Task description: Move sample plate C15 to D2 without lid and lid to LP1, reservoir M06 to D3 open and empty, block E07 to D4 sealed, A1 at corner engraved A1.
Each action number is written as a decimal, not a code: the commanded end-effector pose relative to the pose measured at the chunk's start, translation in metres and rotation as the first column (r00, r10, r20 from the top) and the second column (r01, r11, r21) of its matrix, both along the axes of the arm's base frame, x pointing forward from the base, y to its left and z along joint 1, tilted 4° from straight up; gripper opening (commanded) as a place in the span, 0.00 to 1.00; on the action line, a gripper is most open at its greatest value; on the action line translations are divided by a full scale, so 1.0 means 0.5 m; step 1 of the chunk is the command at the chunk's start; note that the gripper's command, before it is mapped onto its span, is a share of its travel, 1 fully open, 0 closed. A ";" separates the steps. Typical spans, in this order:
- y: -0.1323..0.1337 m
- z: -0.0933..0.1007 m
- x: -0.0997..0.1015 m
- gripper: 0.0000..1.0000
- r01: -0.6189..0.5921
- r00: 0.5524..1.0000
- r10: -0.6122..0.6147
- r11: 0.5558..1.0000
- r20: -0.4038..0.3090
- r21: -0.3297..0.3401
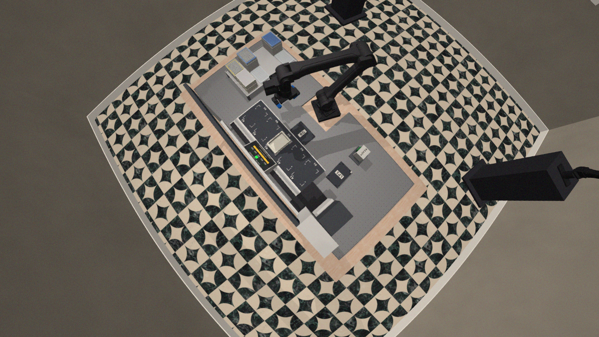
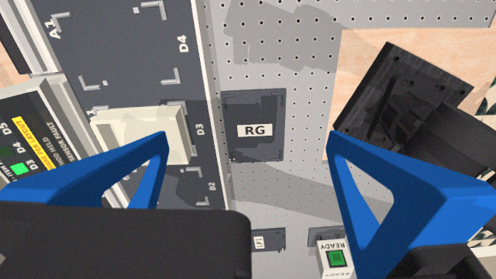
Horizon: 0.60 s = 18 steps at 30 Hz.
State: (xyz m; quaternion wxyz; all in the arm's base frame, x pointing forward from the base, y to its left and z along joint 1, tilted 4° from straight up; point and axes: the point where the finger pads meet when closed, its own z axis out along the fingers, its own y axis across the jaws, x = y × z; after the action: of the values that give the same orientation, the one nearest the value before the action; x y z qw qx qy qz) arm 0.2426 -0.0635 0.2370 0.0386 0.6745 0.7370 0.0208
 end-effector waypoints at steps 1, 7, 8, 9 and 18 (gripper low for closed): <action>-0.032 0.035 0.029 1.00 -0.046 0.998 0.047 0.999 0.045 -0.022; -0.087 0.046 0.040 1.00 -0.045 0.997 0.047 0.998 0.054 -0.032; -0.097 0.047 0.042 1.00 -0.045 0.997 0.047 0.998 0.053 -0.033; -0.108 0.047 0.043 1.00 -0.045 0.997 0.047 0.998 0.053 -0.034; -0.192 0.049 0.053 1.00 -0.045 0.998 0.047 0.998 0.049 -0.042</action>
State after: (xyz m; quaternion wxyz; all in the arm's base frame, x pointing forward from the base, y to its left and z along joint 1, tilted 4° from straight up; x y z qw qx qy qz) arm 0.2546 -0.1430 0.2400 0.0395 0.6704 0.7407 0.0184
